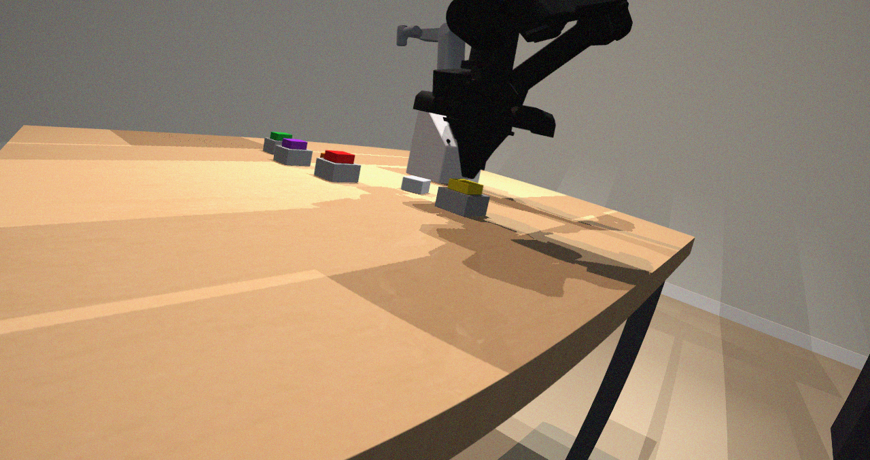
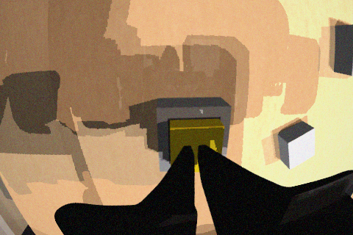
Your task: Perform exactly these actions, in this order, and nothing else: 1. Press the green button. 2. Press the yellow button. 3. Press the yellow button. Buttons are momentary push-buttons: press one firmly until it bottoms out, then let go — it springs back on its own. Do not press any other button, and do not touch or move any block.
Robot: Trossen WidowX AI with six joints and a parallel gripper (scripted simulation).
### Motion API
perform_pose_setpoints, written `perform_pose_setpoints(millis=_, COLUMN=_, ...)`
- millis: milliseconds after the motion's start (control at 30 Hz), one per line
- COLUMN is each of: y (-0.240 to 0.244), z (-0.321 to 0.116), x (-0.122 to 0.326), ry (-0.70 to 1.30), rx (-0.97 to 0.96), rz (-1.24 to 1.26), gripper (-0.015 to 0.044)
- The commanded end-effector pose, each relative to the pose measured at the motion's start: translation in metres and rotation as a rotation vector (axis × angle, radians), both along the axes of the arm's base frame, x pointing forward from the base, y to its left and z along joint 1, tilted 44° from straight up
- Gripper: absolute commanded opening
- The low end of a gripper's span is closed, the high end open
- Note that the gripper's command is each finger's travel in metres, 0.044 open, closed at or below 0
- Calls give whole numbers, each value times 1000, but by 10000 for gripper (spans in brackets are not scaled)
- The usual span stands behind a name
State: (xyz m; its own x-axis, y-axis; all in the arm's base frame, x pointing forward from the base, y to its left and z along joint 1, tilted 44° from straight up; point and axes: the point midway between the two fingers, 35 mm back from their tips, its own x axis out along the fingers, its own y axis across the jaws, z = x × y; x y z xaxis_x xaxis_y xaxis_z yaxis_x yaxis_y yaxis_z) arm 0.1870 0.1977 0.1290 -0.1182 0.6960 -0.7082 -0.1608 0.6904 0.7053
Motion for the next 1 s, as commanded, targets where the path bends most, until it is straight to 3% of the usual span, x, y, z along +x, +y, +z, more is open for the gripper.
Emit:
perform_pose_setpoints(millis=0, y=4, z=-8, x=-3, ry=8, rx=-7, rz=-1, gripper=20)
perform_pose_setpoints(millis=833, y=7, z=-11, x=-4, ry=8, rx=-7, rz=-1, gripper=20)
perform_pose_setpoints(millis=967, y=-14, z=11, x=0, ry=8, rx=-8, rz=-1, gripper=20)
